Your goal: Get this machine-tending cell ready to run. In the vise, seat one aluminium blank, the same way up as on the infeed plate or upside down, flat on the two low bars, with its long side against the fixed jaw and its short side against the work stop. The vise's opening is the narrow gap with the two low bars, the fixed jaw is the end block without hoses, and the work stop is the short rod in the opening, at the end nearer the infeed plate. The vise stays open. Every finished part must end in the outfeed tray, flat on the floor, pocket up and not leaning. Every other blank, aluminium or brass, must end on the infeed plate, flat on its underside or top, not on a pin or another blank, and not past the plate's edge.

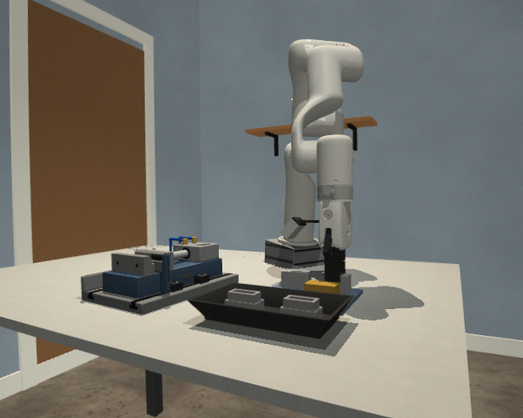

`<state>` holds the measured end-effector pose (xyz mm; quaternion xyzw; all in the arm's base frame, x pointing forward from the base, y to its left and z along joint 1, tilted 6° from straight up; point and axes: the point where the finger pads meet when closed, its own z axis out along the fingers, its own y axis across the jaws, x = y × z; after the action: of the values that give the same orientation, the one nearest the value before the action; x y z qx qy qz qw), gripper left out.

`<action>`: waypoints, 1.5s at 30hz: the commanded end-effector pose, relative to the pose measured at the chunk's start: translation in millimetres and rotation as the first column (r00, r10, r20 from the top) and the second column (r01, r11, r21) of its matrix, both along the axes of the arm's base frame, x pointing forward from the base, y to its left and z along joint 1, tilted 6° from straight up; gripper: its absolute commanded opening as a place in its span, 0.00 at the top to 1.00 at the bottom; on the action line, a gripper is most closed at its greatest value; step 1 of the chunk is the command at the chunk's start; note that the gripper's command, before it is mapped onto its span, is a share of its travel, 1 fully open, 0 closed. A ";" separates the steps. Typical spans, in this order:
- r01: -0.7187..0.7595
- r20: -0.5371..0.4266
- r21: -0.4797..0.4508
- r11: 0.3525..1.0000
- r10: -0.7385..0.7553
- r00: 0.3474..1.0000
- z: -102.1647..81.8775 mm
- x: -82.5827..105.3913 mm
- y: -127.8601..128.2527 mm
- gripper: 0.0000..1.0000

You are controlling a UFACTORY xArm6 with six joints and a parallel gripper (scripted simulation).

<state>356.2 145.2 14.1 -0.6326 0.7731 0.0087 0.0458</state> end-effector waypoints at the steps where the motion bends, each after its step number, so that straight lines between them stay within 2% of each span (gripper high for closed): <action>1: 0.000 0.003 0.001 1.000 0.000 1.000 1.0 1.2 0.4 1.00; 26: 0.000 0.003 0.001 1.000 0.000 1.000 1.1 1.2 0.4 1.00; 35: 0.000 0.003 0.001 1.000 0.000 1.000 7.5 0.8 0.0 1.00; 40: 0.000 0.003 0.001 1.000 0.000 1.000 21.3 -0.1 -1.0 1.00; 45: 0.000 0.003 0.001 1.000 0.000 1.000 42.4 -1.4 -2.6 1.00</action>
<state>354.9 143.5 36.9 -0.6326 0.7731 0.0088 0.0457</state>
